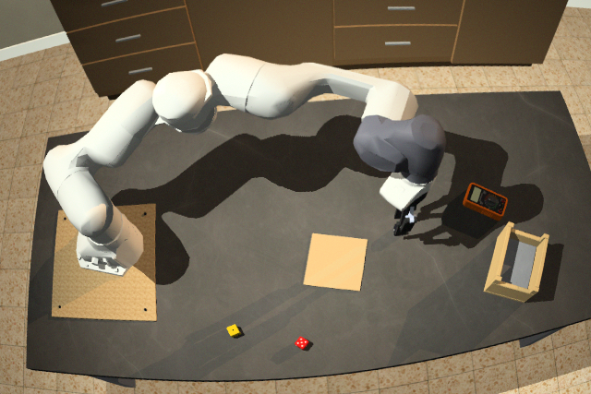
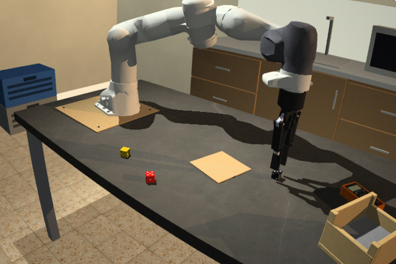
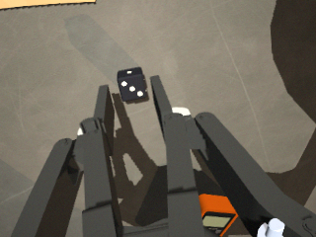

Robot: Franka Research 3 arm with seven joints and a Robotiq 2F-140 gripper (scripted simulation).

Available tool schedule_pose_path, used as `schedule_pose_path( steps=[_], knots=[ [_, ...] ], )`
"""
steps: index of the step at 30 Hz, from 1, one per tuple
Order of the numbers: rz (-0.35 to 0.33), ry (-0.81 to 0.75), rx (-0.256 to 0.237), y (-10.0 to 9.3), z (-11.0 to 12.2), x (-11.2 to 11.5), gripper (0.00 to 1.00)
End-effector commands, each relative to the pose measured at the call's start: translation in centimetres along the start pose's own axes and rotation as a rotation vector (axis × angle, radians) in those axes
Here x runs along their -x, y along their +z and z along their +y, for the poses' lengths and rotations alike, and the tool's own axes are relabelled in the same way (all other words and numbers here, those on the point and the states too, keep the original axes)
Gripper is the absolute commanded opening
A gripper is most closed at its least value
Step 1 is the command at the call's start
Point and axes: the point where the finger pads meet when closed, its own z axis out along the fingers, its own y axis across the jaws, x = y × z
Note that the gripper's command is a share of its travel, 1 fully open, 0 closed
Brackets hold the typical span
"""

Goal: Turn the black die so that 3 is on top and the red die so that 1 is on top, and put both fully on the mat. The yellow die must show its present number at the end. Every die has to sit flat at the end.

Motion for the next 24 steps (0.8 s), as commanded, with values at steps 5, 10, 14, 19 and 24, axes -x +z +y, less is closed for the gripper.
schedule_pose_path(
  steps=[5,10,14,19,24],
  knots=[
    [-0.006,-0.008,0.000,0.63,0.07,0.18,0.32],
    [-0.006,-0.008,0.000,0.80,0.08,0.17,0.32],
    [-0.006,-0.008,0.000,0.82,0.08,0.17,0.32],
    [-0.006,-0.008,0.000,0.82,0.08,0.17,0.32],
    [-0.006,-0.008,0.000,0.82,0.08,0.17,0.32]
  ],
)
